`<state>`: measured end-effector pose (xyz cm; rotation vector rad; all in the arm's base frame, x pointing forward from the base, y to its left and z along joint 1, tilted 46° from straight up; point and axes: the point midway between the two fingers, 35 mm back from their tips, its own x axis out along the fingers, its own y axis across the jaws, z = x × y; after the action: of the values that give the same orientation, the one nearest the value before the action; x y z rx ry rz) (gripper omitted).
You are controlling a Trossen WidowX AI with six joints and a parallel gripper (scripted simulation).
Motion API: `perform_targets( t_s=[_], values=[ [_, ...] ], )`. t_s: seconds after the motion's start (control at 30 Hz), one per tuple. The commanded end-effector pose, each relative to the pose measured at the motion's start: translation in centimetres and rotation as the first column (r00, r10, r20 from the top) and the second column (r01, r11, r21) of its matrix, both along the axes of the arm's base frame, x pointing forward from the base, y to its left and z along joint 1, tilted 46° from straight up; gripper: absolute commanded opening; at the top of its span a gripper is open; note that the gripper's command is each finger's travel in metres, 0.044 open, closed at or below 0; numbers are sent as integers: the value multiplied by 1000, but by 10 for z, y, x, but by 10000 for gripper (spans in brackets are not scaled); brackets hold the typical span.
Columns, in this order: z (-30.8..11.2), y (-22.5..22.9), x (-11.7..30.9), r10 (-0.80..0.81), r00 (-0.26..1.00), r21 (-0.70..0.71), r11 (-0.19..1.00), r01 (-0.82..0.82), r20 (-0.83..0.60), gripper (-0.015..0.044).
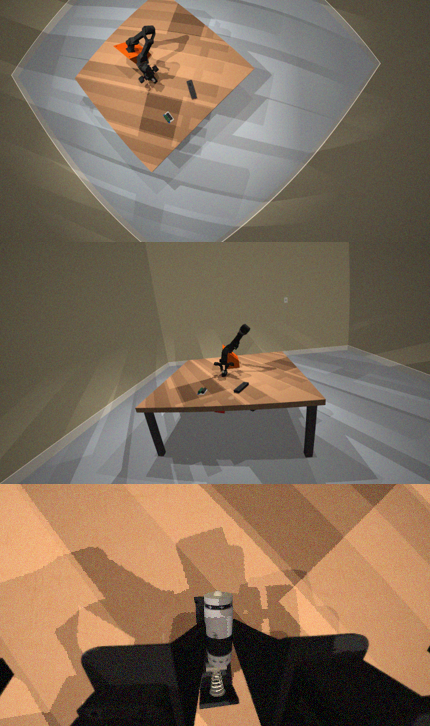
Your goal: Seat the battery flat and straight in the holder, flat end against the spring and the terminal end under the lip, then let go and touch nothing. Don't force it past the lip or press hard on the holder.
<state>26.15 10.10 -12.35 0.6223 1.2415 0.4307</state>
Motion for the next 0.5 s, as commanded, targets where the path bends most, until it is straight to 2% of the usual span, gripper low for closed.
perform_targets(
  t_s=[0.0,0.47],
  values=[
    [0,2,-4,-19,1000,0,1000,19,6,77],
    [0,6,-13,-34,999,-10,999,34,13,77]
  ],
)
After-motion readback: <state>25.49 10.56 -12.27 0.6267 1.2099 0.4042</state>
